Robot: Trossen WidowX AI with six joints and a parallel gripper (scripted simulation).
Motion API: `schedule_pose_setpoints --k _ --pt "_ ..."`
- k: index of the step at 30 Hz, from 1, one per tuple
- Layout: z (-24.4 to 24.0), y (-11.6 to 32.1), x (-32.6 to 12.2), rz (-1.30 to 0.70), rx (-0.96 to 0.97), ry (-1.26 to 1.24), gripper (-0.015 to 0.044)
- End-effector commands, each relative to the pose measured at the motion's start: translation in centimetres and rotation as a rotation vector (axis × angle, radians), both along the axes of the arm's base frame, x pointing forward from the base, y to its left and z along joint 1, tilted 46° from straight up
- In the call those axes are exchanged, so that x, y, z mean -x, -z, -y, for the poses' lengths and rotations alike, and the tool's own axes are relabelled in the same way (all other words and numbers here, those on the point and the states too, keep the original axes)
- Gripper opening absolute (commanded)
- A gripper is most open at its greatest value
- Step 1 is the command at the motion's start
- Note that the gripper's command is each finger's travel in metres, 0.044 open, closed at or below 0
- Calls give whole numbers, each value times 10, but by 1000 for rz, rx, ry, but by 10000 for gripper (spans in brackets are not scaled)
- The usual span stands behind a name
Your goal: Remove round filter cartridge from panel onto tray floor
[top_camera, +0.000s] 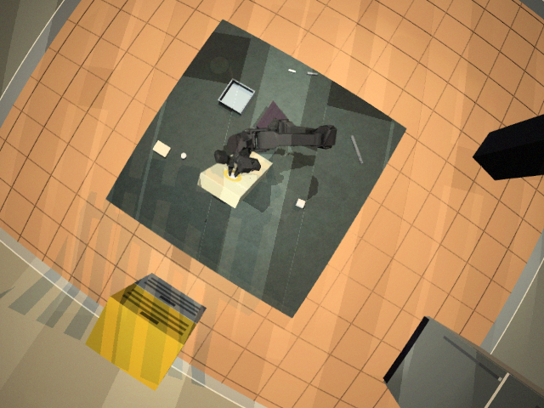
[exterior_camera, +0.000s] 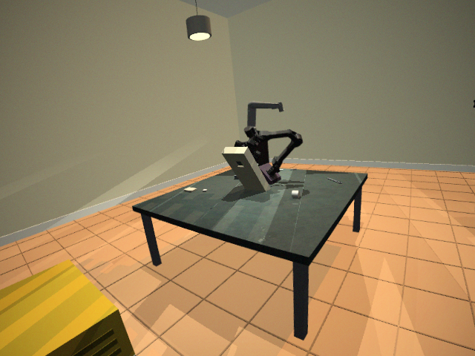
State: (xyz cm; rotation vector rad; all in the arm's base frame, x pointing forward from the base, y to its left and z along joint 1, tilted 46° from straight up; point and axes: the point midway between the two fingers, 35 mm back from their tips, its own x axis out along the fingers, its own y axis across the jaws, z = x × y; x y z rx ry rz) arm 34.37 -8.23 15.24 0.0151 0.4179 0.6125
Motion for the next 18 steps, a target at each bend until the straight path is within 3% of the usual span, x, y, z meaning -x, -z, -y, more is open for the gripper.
schedule_pose_setpoints --k 1,5,18 --pt "-5 3 -4 -6 9 -8 94" --pt "-5 3 -5 -6 9 -8 94" --pt "0 0 -1 -4 -5 4 0"
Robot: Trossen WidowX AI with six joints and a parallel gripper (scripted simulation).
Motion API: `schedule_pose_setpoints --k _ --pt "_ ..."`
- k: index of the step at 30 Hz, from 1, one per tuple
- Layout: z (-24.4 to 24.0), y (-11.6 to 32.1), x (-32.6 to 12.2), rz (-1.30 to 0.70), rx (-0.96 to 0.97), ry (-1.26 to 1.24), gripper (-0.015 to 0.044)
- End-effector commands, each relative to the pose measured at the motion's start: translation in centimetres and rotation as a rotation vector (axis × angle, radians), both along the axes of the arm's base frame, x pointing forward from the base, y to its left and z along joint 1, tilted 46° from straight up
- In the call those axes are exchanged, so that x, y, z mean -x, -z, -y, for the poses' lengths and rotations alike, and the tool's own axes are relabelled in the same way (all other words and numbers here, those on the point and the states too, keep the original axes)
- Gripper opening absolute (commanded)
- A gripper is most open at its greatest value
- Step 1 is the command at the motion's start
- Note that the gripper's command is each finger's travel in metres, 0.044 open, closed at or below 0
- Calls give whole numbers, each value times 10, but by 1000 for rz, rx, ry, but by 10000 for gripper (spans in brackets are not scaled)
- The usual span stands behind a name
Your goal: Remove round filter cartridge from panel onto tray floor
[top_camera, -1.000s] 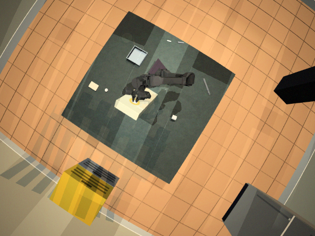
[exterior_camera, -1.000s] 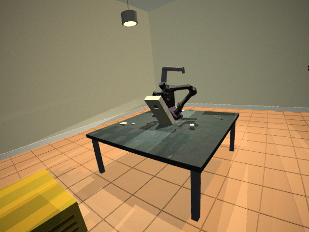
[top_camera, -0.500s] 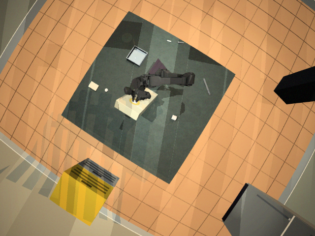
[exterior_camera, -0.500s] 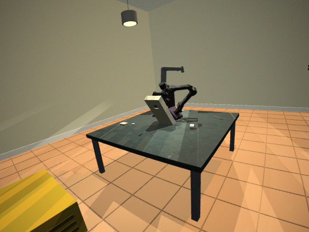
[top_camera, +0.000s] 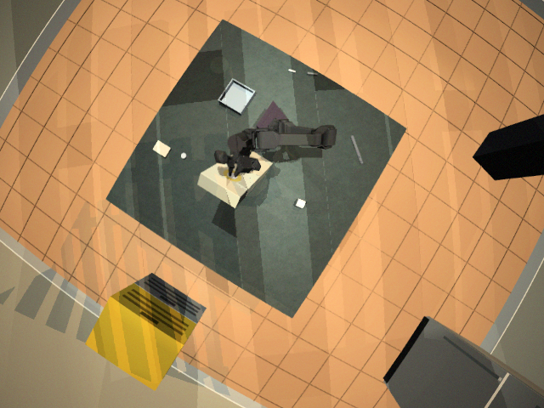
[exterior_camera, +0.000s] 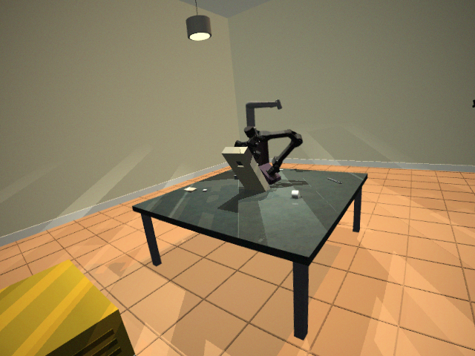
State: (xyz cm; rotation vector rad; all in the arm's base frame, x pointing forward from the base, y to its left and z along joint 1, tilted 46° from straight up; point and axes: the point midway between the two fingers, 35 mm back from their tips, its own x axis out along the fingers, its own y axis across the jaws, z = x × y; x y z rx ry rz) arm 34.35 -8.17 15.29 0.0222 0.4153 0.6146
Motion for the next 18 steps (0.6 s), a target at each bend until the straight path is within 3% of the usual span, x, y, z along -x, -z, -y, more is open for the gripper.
schedule_pose_setpoints --k 1,18 --pt "-1 1 -2 -15 -9 10 0" --pt "-5 4 -5 -353 -435 226 0"
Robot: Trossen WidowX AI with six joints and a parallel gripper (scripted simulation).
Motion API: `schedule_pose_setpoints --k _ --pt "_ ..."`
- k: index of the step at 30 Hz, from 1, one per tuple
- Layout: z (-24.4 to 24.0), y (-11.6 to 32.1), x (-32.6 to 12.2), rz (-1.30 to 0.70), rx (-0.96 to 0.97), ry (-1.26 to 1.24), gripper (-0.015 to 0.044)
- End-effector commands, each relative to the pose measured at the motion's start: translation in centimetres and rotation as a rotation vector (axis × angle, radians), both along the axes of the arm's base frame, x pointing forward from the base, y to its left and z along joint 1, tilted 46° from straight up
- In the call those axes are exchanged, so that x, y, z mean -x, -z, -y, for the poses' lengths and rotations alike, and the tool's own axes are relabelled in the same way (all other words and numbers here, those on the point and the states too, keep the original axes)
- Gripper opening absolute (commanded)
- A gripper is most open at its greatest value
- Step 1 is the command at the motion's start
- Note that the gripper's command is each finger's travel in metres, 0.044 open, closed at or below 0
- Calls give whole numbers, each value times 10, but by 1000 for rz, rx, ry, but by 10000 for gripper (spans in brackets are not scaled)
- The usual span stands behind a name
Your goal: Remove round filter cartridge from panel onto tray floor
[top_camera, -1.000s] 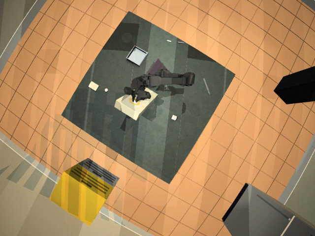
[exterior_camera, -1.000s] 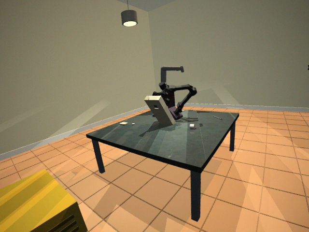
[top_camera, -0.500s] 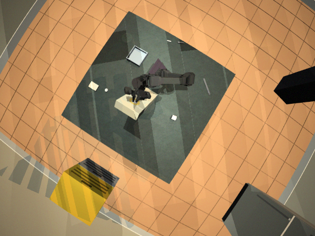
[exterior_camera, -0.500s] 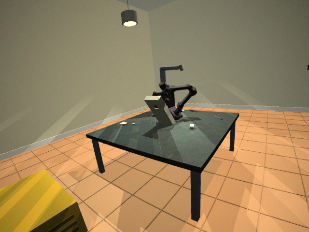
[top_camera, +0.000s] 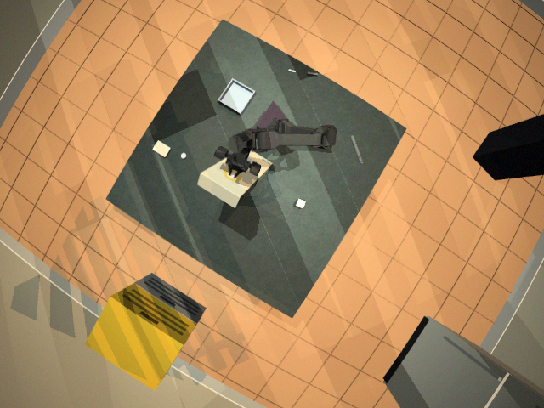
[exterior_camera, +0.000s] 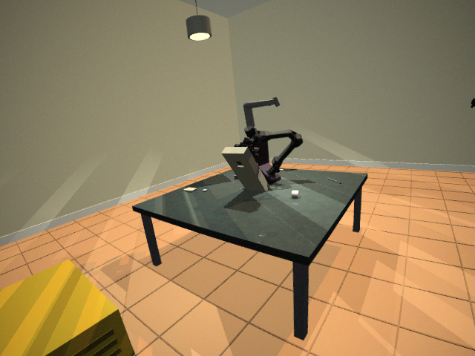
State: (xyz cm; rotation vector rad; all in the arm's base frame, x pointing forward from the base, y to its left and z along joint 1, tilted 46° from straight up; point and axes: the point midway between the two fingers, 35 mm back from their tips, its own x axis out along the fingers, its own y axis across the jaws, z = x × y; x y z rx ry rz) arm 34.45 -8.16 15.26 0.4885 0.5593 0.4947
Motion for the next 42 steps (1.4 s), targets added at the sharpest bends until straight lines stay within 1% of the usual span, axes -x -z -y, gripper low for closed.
schedule_pose_setpoints --k 1,30,35,42 --pt "-5 3 -4 -94 -104 48 0" --pt "-4 3 -4 -658 -844 432 0" --pt "-3 3 -2 -633 -808 415 0" --pt "15 -3 16 -630 -777 410 0"
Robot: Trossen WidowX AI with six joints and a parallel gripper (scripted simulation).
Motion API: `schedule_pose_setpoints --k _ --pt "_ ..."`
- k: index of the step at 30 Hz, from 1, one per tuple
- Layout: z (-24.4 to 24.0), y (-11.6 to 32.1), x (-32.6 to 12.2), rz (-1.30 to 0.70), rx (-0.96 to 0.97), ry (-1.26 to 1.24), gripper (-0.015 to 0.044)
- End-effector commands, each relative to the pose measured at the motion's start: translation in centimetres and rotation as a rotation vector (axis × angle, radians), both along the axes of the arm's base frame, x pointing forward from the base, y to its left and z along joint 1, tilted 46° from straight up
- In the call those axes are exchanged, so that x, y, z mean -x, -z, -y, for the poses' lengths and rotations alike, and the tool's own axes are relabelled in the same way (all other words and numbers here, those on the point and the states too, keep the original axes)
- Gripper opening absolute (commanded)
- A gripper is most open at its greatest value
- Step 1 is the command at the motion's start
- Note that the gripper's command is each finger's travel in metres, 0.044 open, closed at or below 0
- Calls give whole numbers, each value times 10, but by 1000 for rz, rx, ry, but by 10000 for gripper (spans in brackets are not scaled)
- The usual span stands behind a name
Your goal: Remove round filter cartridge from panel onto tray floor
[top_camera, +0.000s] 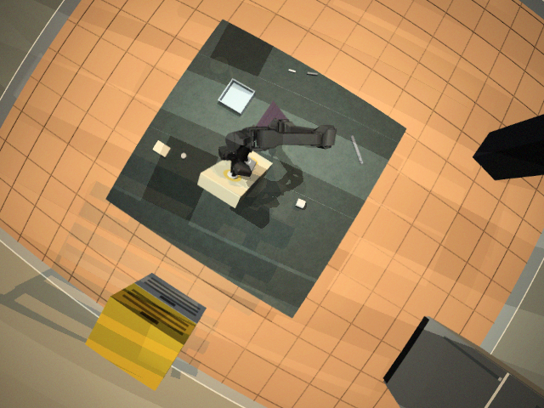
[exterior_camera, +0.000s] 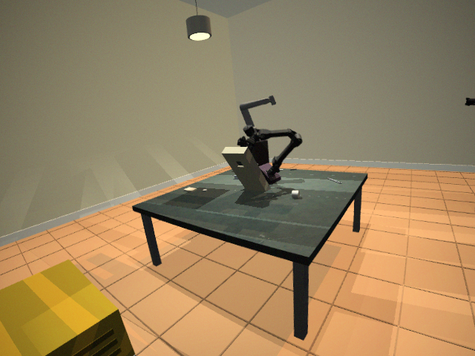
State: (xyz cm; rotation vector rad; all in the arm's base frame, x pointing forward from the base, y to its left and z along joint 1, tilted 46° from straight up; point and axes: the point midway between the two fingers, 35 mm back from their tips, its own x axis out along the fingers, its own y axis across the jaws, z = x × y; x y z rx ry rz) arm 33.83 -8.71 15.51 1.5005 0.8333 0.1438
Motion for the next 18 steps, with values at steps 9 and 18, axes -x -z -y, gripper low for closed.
schedule_pose_setpoints --k 9,18 --pt "29 -16 37 14 24 -7 0" --pt "34 -22 49 29 27 -8 0"
